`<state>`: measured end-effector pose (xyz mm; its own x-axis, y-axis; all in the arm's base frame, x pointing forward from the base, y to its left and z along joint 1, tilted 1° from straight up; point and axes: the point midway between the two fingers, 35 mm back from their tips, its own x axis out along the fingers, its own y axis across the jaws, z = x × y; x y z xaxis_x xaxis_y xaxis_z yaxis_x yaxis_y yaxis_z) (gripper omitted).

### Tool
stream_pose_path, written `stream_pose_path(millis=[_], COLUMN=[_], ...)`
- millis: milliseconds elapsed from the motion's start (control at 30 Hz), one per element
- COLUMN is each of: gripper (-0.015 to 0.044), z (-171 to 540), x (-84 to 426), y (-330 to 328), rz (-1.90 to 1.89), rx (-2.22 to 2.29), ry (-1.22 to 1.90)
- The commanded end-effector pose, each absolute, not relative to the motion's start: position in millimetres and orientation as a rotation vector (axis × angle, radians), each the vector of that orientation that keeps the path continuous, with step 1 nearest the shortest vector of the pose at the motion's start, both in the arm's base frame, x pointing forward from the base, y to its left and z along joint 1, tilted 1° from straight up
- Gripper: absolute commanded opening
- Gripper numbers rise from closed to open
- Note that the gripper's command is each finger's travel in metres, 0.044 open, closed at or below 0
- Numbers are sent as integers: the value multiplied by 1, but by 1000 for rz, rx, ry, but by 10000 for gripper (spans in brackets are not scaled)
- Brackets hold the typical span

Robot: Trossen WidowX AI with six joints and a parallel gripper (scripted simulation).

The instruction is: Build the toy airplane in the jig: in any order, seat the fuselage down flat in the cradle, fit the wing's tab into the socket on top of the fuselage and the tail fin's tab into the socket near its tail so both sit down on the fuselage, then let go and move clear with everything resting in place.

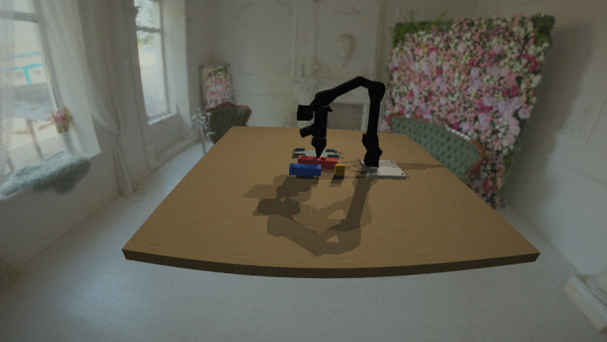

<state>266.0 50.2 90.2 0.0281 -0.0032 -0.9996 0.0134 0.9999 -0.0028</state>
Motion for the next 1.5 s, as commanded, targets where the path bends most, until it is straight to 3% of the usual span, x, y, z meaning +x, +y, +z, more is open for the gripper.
stream_pose_path(millis=[0, 1033, 1333, 1467], gripper=[440, 440, 204, 177], z=[84, 37, 37, 37], x=[267, 268, 268, 268], y=[50, 49, 49, 49], rz=[-20, -20, -20, -20], rx=[6, 6, 6, 6], ry=[1545, 1546, 1546, 1546])
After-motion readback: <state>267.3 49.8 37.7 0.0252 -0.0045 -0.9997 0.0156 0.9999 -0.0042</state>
